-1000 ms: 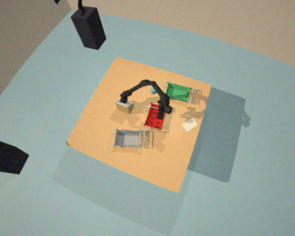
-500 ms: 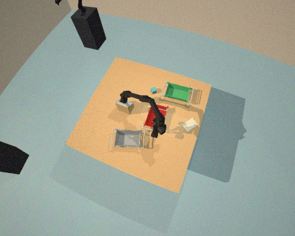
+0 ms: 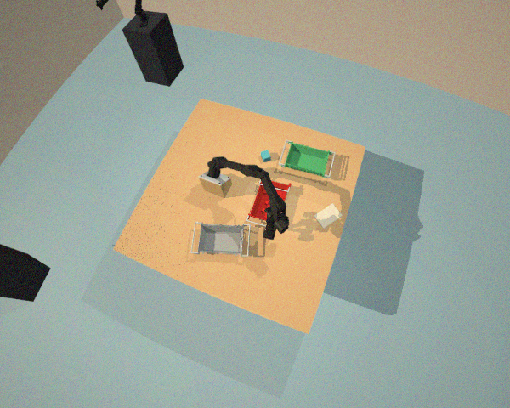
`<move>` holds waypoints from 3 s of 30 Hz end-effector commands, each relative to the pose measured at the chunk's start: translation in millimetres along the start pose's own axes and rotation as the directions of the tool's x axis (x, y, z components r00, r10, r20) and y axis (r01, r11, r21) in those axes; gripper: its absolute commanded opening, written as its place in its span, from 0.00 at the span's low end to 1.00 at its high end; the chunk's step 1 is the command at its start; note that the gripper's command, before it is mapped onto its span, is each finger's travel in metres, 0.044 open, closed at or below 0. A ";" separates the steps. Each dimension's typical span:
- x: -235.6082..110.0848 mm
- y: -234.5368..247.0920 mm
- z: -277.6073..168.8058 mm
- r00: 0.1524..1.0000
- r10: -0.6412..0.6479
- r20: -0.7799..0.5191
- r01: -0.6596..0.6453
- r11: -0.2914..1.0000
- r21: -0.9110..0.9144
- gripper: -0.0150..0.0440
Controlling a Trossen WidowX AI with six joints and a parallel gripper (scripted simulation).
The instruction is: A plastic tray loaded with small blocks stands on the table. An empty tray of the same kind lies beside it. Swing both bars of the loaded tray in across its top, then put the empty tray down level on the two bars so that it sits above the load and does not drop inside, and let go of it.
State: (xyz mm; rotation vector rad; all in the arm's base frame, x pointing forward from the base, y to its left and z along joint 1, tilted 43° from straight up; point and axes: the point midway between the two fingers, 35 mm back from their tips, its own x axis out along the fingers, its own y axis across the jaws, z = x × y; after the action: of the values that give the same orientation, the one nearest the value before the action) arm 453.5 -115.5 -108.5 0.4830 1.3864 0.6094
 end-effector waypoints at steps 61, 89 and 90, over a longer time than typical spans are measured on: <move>-19.5 71.3 -1.8 1.000 0.027 -0.012 -0.026 0.999 0.029 0.39; -20.1 71.6 -1.9 1.000 0.027 -0.013 -0.026 0.999 0.028 0.25; -20.1 71.6 -1.9 1.000 0.027 -0.013 -0.026 0.999 0.028 0.25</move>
State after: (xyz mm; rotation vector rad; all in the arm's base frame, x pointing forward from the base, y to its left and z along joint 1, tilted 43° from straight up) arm 442.0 -74.6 -47.5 0.5212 1.4045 0.6166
